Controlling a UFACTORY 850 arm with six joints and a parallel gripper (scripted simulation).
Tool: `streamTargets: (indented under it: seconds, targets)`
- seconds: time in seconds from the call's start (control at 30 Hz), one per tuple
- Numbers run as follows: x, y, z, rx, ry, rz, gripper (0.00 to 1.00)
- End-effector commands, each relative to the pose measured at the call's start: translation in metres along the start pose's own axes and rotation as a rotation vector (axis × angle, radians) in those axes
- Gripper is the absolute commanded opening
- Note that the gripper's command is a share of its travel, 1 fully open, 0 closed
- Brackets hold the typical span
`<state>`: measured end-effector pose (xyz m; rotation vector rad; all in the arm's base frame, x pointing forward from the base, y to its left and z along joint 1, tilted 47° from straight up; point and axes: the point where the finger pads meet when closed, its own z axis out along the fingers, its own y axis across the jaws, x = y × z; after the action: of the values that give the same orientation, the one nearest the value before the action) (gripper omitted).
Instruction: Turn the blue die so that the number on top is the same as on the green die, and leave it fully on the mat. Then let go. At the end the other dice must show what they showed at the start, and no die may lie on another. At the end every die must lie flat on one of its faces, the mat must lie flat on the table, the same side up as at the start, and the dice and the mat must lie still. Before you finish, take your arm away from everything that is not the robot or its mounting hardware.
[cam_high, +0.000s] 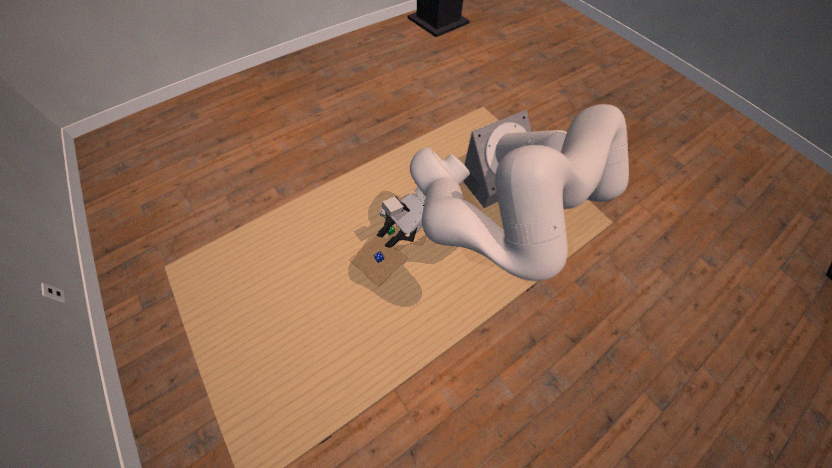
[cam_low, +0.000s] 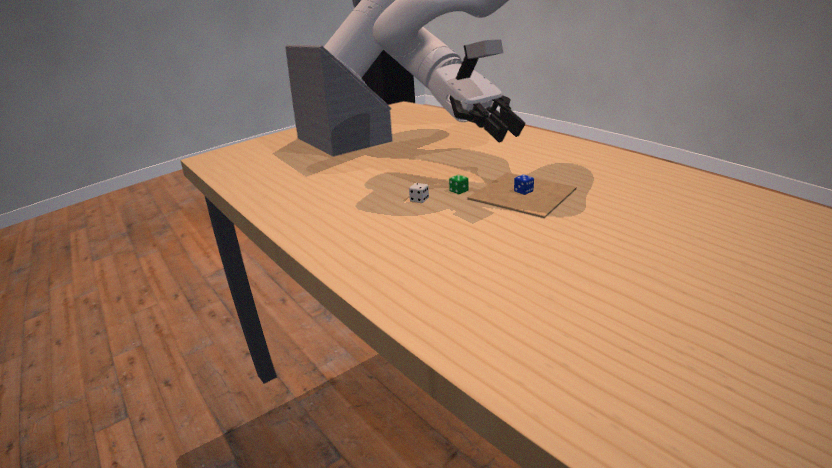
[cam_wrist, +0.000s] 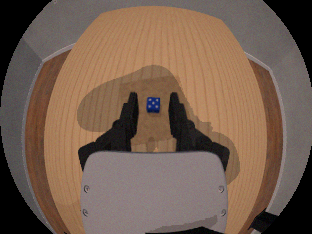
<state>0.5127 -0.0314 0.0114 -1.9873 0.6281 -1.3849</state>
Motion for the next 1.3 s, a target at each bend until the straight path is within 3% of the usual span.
streamTargets:
  seconds: [0.0, 0.07, 0.2, 0.4, 0.53, 0.63, 0.7, 0.83, 1.1, 1.2, 1.27]
  targets:
    - [0.006, 0.0, 0.003, 0.001, -0.088, 0.0, 0.42]
    - [0.006, 0.0, 0.003, 0.001, -0.088, 0.0, 0.42]
    - [0.014, 0.0, 0.008, 0.002, -0.253, 0.0, 0.42]
    - [0.021, 0.0, 0.011, 0.0, -0.379, -0.002, 0.42]
    - [0.027, 0.0, 0.015, 0.001, -0.507, -0.001, 0.42]
    - [0.027, 0.0, 0.015, 0.0, -0.513, -0.002, 0.42]
    - [0.032, -0.001, 0.018, 0.003, -0.621, 0.001, 0.42]
    - [0.035, -0.001, 0.02, 0.004, -0.682, 0.0, 0.42]
    - [0.046, -0.001, 0.026, 0.003, -0.89, 0.0, 0.42]
    - [0.046, -0.001, 0.026, 0.002, -0.895, -0.001, 0.42]
    - [0.049, -0.001, 0.029, 0.003, -0.956, -0.001, 0.42]
